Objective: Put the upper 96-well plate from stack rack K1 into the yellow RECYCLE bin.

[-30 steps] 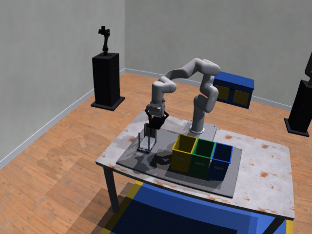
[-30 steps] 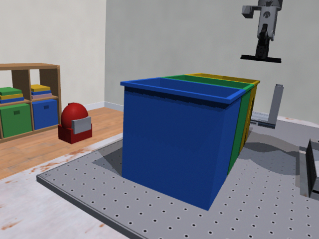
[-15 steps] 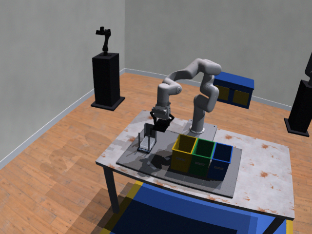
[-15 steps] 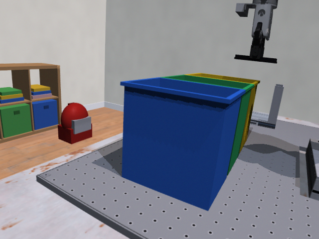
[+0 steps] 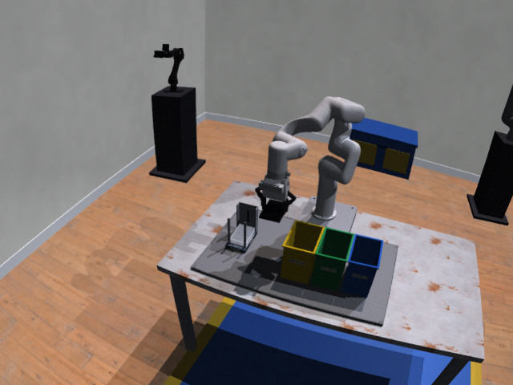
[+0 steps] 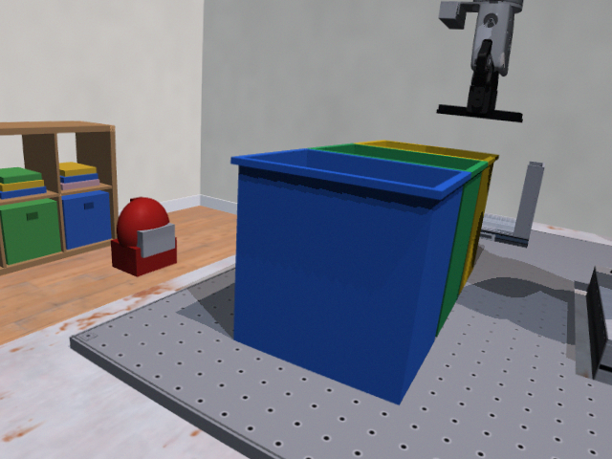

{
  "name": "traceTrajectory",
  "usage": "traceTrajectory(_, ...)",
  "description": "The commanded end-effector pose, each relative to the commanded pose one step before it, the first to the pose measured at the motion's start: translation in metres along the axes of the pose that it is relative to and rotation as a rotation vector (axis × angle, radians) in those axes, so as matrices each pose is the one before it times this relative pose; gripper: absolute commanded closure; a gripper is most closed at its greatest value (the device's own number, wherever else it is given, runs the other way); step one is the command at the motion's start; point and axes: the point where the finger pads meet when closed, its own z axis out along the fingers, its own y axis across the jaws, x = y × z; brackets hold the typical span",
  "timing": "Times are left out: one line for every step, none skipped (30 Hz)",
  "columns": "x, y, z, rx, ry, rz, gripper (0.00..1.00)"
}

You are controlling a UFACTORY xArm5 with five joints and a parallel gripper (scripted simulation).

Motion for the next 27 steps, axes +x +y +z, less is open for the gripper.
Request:
traceTrajectory(0.00451,-0.01164,-0.00079,-0.00077,0.00424,-0.00022,1.00)
traceTrajectory(0.00093,-0.00319,0.00016,0.00025,0.00017,0.00000,1.00)
traceTrajectory(0.00093,-0.00319,0.00016,0.00025,0.00016,0.00000,1.00)
traceTrajectory(0.00093,-0.00319,0.00017,0.00026,0.00016,0.00000,1.00)
traceTrajectory(0.00093,-0.00319,0.00017,0.00026,0.00016,0.00000,1.00)
traceTrajectory(0.00093,-0.00319,0.00017,0.00026,0.00015,0.00000,1.00)
traceTrajectory(0.00093,-0.00318,0.00017,0.00027,0.00015,0.00000,1.00)
traceTrajectory(0.00093,-0.00318,0.00017,0.00027,0.00014,0.00000,1.00)
traceTrajectory(0.00093,-0.00318,0.00017,0.00027,0.00014,0.00000,1.00)
traceTrajectory(0.00093,-0.00318,0.00017,0.00027,0.00013,0.00000,1.00)
traceTrajectory(0.00093,-0.00318,0.00017,0.00028,0.00013,0.00000,1.00)
traceTrajectory(0.00000,0.00000,0.00000,0.00000,0.00000,0.00000,1.00)
traceTrajectory(0.00000,0.00000,0.00000,0.00000,0.00000,0.00000,1.00)
traceTrajectory(0.00093,-0.00318,0.00017,0.00028,0.00013,0.00000,1.00)
traceTrajectory(0.00093,-0.00318,0.00017,0.00028,0.00012,0.00000,1.00)
traceTrajectory(0.00093,-0.00318,0.00017,0.00028,0.00012,0.00000,1.00)
traceTrajectory(0.00093,-0.00318,0.00018,0.00029,0.00011,0.00000,1.00)
traceTrajectory(0.00093,-0.00318,0.00018,0.00029,0.00011,0.00000,1.00)
traceTrajectory(0.00093,-0.00318,0.00018,0.00029,0.00010,0.00000,1.00)
traceTrajectory(0.00093,-0.00318,0.00018,0.00029,0.00010,0.00000,1.00)
traceTrajectory(0.00093,-0.00318,0.00018,0.00029,0.00009,0.00000,1.00)
traceTrajectory(0.00093,-0.00318,0.00018,0.00029,0.00009,0.00000,1.00)
traceTrajectory(0.00091,-0.00317,0.00018,0.00029,0.00008,0.00000,1.00)
traceTrajectory(0.00093,-0.00318,0.00018,0.00030,0.00008,0.00000,1.00)
traceTrajectory(0.00093,-0.00318,0.00018,0.00030,0.00007,0.00000,1.00)
traceTrajectory(0.00093,-0.00318,0.00018,0.00030,0.00007,0.00000,1.00)
traceTrajectory(0.00093,-0.00318,0.00019,0.00030,0.00006,0.00000,1.00)
